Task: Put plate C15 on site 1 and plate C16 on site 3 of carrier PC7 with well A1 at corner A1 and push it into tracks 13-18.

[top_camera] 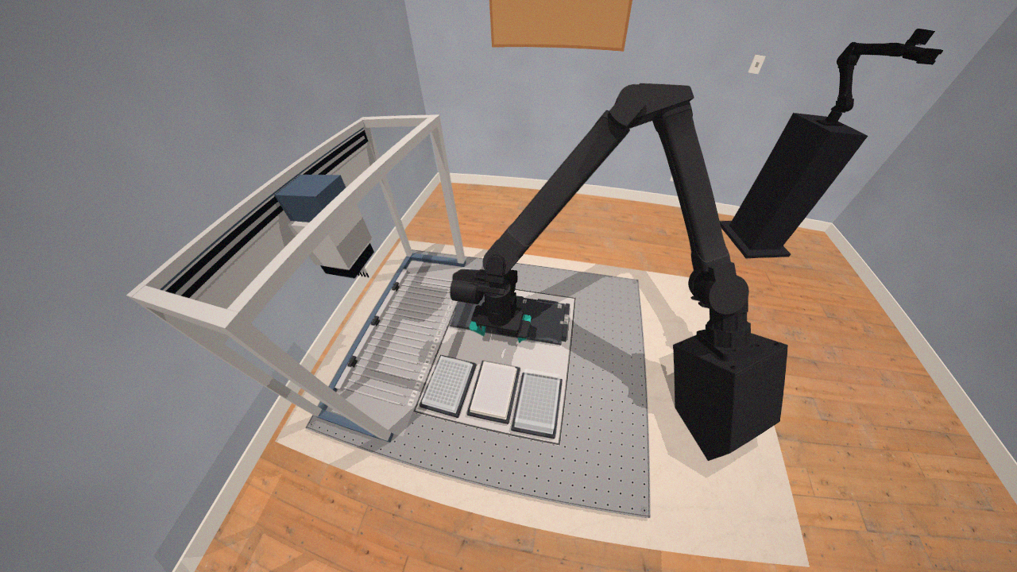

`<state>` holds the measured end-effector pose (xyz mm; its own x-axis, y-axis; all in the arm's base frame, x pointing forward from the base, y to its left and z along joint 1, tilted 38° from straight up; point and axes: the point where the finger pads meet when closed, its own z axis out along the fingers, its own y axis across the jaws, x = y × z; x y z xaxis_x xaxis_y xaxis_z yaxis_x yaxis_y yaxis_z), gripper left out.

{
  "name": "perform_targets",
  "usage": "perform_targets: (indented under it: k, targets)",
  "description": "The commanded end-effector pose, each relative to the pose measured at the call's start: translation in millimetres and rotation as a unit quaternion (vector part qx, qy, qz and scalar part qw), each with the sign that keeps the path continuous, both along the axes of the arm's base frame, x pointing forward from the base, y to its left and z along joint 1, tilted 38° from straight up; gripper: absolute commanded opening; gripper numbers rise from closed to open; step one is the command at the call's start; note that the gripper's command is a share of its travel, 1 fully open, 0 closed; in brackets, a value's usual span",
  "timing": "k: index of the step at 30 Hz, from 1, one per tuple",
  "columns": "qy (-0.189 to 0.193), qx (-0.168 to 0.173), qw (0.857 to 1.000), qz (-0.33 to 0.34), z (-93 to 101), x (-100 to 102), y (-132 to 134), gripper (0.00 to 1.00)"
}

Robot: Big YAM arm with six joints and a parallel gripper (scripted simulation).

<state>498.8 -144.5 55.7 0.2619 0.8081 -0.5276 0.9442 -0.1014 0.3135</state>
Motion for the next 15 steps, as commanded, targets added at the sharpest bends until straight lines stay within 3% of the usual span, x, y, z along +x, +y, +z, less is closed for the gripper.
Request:
perform_targets:
  k: [1, 5, 15]
  targets:
    - [-0.002, -0.003, 1.0, 0.017, -1.5, 9, 7, 1.0]
    - [-0.002, -0.003, 1.0, 0.005, -4.5, 6, -7, 1.0]
    - [-0.002, -0.003, 1.0, 0.005, -11.8, 8, -14, 1.0]
